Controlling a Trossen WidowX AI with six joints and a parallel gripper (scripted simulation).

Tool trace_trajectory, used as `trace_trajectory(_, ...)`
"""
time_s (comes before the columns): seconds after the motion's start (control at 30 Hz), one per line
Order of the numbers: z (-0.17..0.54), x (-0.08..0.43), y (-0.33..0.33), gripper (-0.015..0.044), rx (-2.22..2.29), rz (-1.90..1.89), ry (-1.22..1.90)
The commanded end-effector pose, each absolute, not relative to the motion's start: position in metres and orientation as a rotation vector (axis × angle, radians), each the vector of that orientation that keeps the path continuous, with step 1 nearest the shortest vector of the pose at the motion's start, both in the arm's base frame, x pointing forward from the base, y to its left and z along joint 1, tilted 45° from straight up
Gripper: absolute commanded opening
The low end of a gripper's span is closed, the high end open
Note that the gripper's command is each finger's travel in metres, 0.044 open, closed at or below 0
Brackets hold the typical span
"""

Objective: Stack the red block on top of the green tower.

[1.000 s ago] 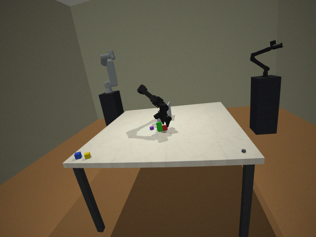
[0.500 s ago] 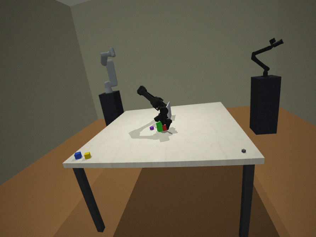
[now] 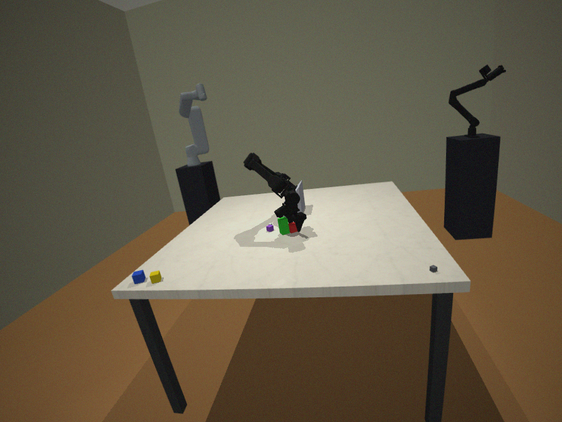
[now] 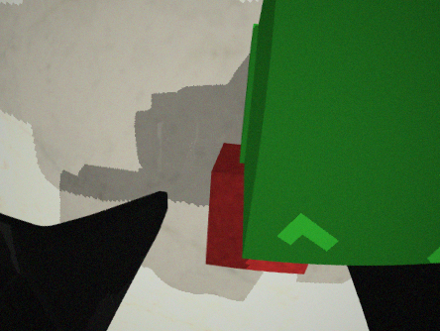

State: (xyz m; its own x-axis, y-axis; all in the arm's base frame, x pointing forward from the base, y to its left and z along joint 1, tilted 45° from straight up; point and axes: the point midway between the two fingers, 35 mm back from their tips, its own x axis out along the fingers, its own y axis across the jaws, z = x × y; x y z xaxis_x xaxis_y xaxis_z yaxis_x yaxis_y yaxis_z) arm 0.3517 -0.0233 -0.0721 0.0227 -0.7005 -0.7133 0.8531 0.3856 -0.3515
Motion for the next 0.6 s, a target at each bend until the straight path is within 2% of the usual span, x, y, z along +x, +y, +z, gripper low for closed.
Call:
trace_trajectory(0.0,-0.0731,0.351,-0.0241,0.044,0.186,-1.214,0.967)
trace_trajectory(0.03,-0.0722,0.3509,-0.0233,0.044,0.186,-1.214,0.967)
trace_trajectory(0.37,-0.0722,0.3509,-0.0233,0.0177,0.186,-1.214,0.967)
trace_trajectory(0.57,-0.0722,0.3509,-0.0233,0.0137,0.186,-1.214,0.967)
